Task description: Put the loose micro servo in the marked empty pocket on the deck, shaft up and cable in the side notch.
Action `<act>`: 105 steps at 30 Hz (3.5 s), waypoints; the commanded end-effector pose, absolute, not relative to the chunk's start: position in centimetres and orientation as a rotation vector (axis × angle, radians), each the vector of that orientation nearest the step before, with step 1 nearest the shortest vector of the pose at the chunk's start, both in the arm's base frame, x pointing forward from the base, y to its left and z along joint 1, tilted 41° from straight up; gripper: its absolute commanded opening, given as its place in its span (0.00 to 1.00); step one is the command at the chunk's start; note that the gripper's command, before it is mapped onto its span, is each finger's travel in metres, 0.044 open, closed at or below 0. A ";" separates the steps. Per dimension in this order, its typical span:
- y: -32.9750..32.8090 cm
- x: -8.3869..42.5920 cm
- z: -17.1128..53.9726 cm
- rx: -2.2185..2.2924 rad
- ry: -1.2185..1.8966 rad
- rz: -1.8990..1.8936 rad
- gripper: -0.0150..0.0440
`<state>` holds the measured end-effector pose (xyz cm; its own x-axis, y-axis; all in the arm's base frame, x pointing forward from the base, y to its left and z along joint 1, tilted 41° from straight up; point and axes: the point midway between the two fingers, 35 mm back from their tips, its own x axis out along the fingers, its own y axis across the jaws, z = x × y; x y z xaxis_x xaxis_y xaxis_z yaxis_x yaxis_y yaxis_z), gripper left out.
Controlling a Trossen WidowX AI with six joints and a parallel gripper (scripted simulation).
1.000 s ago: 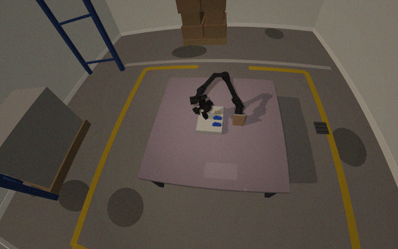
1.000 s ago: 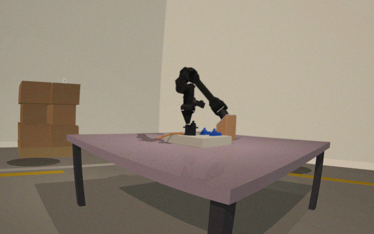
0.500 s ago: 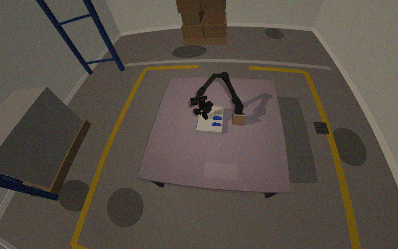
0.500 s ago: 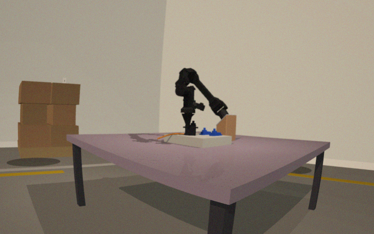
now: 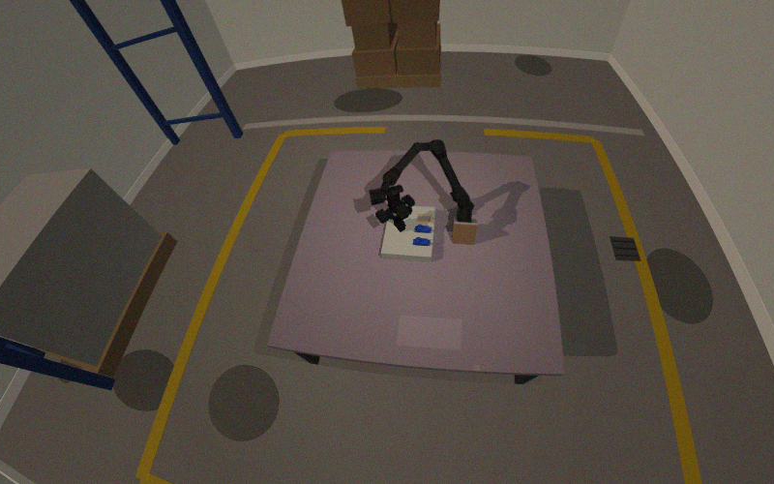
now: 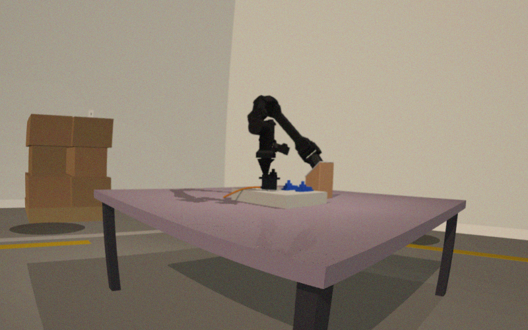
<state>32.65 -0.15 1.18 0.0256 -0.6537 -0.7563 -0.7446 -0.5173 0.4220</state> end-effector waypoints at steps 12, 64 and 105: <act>1.2 32.2 3.0 -2.188 1.483 1.507 0.25; -3.2 29.4 6.6 -1.629 1.689 0.621 0.25; -3.2 29.4 6.6 -0.577 1.471 -0.532 0.25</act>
<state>29.39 -3.14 6.59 0.0354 -0.6508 -0.7585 -0.0894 0.7538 -0.6510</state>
